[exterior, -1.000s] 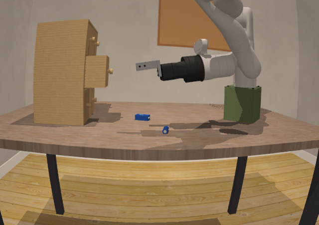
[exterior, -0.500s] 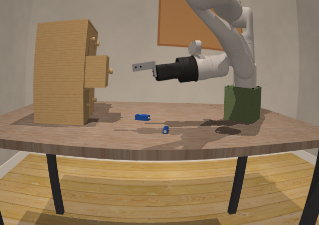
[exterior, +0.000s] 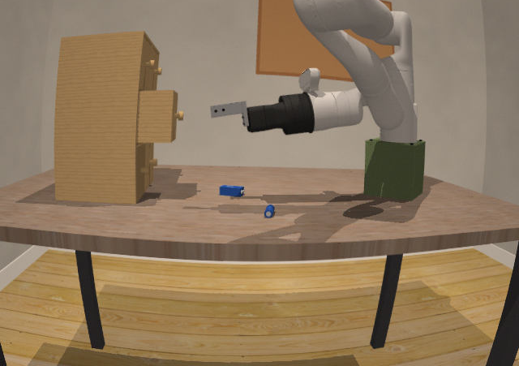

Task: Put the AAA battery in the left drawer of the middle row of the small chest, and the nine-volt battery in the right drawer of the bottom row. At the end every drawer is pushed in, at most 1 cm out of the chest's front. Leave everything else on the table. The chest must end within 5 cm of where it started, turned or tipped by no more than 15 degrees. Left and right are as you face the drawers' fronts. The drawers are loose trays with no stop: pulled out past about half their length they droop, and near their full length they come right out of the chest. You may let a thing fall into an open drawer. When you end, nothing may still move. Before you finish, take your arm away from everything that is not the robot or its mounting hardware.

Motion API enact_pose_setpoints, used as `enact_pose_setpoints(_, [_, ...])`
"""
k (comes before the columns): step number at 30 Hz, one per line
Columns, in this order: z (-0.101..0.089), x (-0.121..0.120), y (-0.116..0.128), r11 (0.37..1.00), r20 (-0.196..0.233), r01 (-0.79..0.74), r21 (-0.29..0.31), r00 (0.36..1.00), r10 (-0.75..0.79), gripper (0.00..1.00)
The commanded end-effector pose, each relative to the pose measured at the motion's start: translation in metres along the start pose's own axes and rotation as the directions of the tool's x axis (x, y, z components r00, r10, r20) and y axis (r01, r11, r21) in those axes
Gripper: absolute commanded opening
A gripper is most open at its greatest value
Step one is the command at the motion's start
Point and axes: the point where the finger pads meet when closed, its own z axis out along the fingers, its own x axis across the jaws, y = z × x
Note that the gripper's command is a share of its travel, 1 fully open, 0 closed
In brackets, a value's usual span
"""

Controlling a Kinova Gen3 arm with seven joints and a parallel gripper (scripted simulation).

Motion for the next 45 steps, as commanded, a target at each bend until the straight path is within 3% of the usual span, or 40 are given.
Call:
enact_pose_setpoints(1, [0.001,0.008,0.003,1.0,-0.004,0.013,-0.004,1.0,-0.013,0.0])
enact_pose_setpoints(19, [0.009,0.038,0.003,1.0,-0.004,0.013,-0.004,1.0,-0.013,0.0])
enact_pose_setpoints(45, [0.016,0.063,0.004,1.0,-0.004,0.013,-0.004,1.0,-0.013,0.0])
